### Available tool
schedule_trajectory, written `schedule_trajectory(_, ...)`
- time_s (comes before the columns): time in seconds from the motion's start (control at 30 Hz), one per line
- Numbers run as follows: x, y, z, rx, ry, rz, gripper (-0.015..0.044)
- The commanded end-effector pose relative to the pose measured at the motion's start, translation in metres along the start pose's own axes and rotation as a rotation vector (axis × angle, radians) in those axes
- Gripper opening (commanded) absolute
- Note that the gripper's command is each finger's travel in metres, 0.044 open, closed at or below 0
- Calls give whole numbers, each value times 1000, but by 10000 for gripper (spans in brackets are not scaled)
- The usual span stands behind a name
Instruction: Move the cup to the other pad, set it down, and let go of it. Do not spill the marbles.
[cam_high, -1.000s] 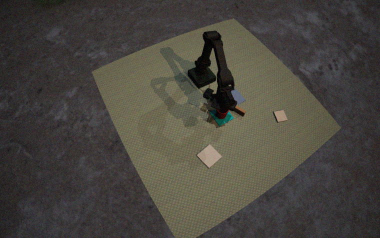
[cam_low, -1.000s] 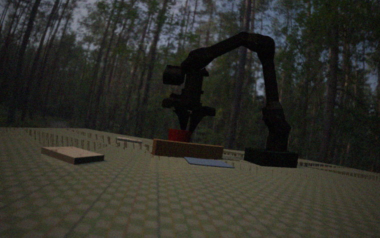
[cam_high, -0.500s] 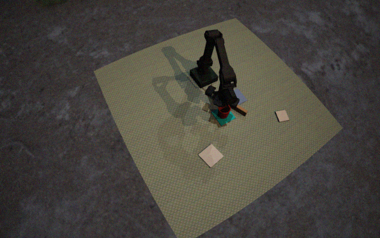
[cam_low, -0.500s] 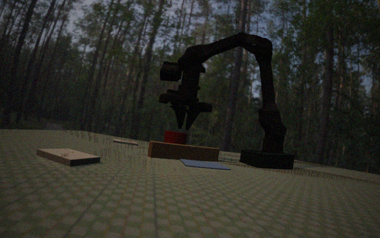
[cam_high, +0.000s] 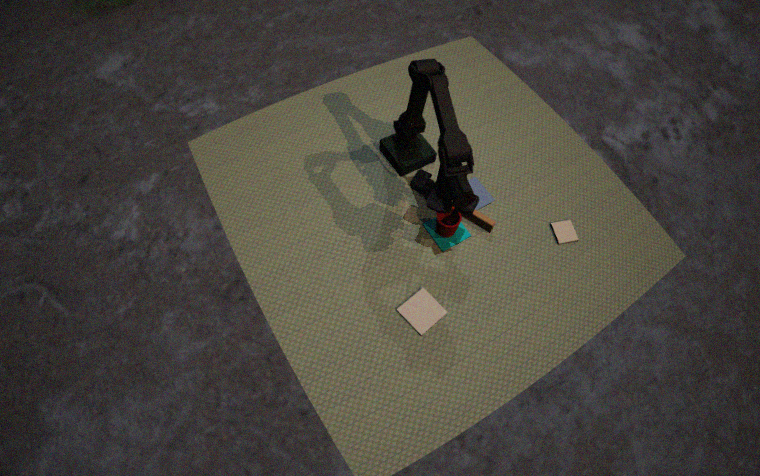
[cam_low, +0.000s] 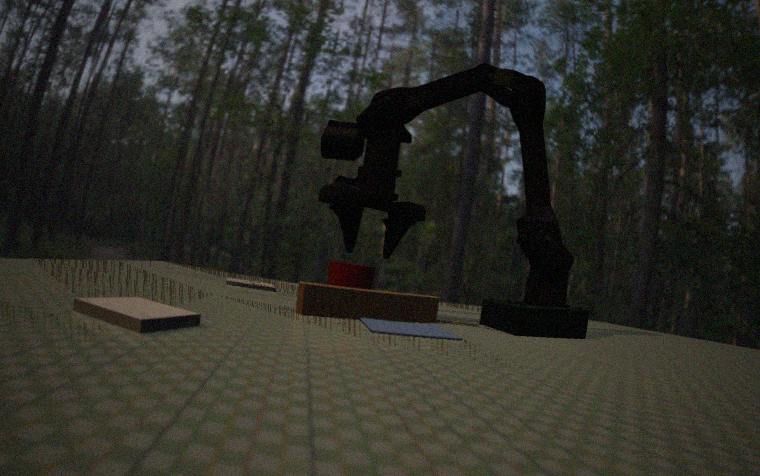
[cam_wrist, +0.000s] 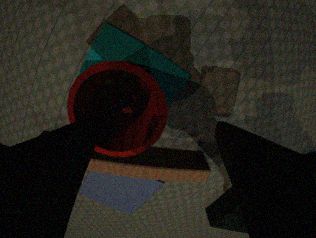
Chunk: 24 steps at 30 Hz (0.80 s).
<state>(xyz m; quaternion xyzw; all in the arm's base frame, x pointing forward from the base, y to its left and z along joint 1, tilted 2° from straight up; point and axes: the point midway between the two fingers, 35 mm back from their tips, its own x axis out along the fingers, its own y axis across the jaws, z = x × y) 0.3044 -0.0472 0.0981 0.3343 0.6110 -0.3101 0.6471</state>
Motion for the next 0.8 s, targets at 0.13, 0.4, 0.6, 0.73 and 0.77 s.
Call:
schedule_trajectory(0.13,-21,1,1,-1,-1,3,440)
schedule_trajectory(0.4,-49,1,2,-2,0,5,440)
schedule_trajectory(0.6,-63,0,2,-3,0,6,440)
schedule_trajectory(0.73,-59,0,3,0,-4,3,440)
schedule_trajectory(0.77,-59,0,3,0,-4,3,440)
